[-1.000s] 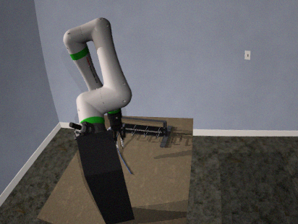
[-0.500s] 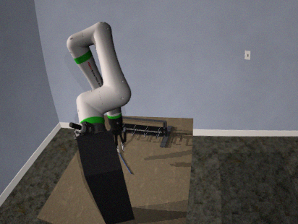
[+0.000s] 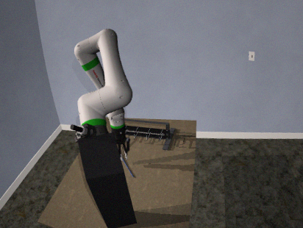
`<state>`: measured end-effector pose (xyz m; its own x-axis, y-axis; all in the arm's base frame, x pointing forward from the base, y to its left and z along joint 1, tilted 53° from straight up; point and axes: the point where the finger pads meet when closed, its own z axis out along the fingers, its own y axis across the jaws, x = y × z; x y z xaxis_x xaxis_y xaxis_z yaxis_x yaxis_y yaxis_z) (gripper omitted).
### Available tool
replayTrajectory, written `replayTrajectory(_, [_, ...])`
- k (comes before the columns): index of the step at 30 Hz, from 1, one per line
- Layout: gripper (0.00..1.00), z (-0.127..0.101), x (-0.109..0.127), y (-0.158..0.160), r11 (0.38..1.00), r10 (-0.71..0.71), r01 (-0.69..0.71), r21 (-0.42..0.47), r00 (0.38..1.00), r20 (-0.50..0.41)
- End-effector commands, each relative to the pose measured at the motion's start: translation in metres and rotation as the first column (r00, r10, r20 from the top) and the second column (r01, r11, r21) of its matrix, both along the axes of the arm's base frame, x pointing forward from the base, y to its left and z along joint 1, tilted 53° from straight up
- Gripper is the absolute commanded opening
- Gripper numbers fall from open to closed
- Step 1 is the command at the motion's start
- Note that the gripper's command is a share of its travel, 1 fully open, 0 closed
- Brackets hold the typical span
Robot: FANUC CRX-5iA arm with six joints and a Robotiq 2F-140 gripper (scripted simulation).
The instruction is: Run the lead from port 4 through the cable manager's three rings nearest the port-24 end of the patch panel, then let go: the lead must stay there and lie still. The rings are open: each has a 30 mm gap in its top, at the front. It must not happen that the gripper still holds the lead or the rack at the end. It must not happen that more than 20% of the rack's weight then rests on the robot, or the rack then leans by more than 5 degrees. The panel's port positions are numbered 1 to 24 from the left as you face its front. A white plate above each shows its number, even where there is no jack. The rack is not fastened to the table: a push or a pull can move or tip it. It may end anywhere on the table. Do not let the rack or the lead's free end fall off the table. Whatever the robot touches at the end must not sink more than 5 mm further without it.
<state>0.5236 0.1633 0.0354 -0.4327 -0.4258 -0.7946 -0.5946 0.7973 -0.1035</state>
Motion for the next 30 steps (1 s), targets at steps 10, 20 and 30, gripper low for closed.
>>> replayTrajectory(10, [0.2, -0.0167, 0.0185, 0.0112, 1.0, -0.001, 0.001, 0.0, 1.0, 0.0])
replayTrajectory(20, [0.2, -0.0177, 0.0196, 0.0119, 1.0, -0.001, 0.001, 0.0, 1.0, 0.0])
replayTrajectory(30, [0.2, -0.0177, 0.0196, 0.0119, 1.0, -0.001, 0.001, 0.0, 1.0, 0.0])
